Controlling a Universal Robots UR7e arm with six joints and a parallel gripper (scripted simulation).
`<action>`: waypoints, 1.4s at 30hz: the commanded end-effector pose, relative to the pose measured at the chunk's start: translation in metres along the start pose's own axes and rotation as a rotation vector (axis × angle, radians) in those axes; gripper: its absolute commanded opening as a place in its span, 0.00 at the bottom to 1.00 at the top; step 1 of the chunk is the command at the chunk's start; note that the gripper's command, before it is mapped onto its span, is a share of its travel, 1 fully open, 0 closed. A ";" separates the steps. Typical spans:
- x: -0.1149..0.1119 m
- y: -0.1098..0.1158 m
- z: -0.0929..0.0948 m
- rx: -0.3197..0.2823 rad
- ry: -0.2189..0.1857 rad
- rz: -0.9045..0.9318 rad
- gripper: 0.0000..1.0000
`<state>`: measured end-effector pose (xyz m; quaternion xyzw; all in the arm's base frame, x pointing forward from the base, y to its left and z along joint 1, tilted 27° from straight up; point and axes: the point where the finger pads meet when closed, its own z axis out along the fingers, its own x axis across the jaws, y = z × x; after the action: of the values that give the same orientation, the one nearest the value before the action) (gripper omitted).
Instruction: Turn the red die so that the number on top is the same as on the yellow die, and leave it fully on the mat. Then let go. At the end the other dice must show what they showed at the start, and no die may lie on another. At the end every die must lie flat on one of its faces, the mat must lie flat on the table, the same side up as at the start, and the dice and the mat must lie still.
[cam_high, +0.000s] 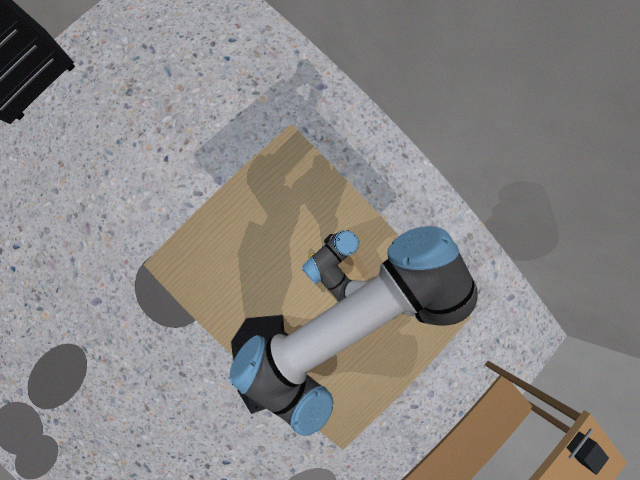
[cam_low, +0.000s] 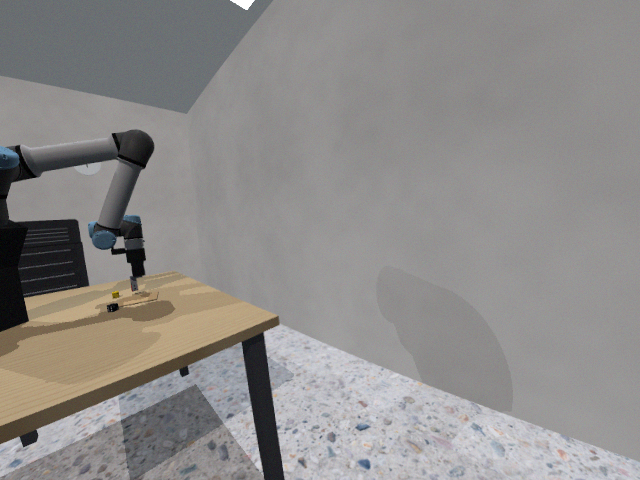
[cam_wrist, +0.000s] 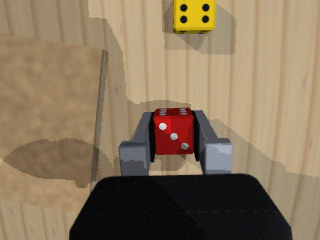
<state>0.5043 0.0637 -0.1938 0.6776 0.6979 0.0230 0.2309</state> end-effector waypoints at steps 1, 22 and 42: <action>0.000 0.000 -0.031 -0.001 0.000 -0.001 0.49; 0.000 0.000 -0.084 -0.001 0.000 -0.001 0.49; -0.007 0.000 -0.083 0.001 0.001 0.090 0.49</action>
<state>0.4749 0.0851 -0.1195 0.6901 0.6858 0.0267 0.2298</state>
